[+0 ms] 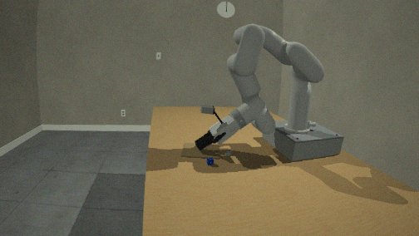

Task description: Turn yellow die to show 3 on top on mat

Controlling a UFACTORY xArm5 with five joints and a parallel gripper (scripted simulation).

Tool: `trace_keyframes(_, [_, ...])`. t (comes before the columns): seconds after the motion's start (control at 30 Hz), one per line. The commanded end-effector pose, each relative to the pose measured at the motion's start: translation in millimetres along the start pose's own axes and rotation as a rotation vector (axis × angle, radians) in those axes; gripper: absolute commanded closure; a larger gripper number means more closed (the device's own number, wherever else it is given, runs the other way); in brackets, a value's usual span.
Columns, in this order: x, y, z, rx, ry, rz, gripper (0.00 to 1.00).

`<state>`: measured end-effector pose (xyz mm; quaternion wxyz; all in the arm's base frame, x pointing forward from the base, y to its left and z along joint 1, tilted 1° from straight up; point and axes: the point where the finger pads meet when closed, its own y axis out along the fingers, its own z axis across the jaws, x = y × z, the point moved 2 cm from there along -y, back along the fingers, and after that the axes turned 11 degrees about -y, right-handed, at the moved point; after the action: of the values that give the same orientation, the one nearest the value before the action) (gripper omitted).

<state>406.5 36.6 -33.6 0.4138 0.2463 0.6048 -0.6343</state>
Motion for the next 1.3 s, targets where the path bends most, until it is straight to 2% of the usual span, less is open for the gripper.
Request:
trace_keyframes(0.0, [-0.7, -0.1, 0.1, 0.000, 0.000, 0.002, 0.85])
trace_keyframes(0.33, [-0.7, -0.1, 0.1, 0.000, 0.000, 0.002, 0.85])
trace_keyframes(0.37, [-0.7, -0.1, 0.1, 0.000, 0.000, 0.002, 0.81])
trace_keyframes(0.53, [-0.7, -0.1, 0.1, 0.000, 0.000, 0.002, 0.77])
trace_keyframes(0.57, [-0.7, -0.1, 0.1, 0.000, 0.000, 0.002, 0.72])
trace_keyframes(0.7, [-0.7, -0.1, 0.1, 0.000, 0.000, 0.002, 0.72])
trace_keyframes(0.73, [-0.7, -0.1, 0.1, 0.000, 0.000, 0.002, 0.68])
trace_keyframes(0.8, [-0.7, -0.1, 0.1, 0.000, 0.000, 0.002, 0.68])
trace_keyframes(0.83, [-0.7, -0.1, 0.1, 0.000, 0.000, 0.002, 0.64])
trace_keyframes(1.27, [-0.7, -0.1, 0.1, 0.000, 0.000, 0.002, 0.64])
